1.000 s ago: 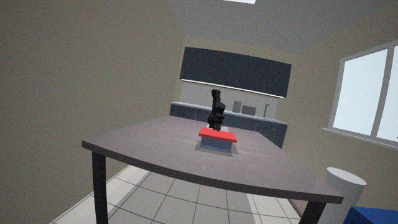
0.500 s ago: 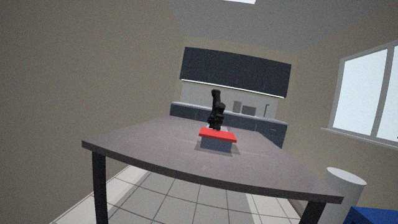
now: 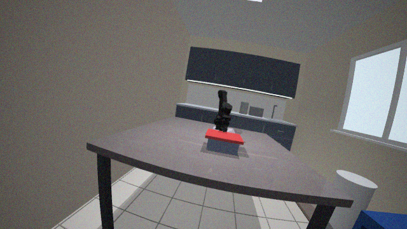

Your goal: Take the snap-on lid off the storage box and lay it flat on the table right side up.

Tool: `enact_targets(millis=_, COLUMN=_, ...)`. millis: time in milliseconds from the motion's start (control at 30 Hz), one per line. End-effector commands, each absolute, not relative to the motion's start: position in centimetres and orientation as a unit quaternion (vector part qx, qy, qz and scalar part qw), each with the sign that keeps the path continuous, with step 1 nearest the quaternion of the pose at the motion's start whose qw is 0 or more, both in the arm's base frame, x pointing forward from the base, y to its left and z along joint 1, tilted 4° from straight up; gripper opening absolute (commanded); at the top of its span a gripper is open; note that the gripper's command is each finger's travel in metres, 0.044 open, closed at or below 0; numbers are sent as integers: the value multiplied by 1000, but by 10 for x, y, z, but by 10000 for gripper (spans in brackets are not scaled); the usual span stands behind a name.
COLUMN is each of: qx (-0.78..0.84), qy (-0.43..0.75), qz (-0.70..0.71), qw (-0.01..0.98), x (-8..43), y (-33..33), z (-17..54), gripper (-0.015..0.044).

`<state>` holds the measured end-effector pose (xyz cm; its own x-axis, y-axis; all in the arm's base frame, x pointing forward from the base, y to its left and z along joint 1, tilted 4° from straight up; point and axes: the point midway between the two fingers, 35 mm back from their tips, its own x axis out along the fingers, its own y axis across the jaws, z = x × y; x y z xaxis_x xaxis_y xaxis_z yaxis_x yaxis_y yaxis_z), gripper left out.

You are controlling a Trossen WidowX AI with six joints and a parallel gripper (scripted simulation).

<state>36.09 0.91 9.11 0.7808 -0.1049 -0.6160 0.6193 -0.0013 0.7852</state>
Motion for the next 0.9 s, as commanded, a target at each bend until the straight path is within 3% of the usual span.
enact_targets(millis=0, qx=657, qy=193, qz=-264, qw=679, x=360, y=10, z=96, gripper=0)
enact_targets(millis=867, qx=657, qy=193, qz=-264, qw=679, x=360, y=10, z=101, gripper=0)
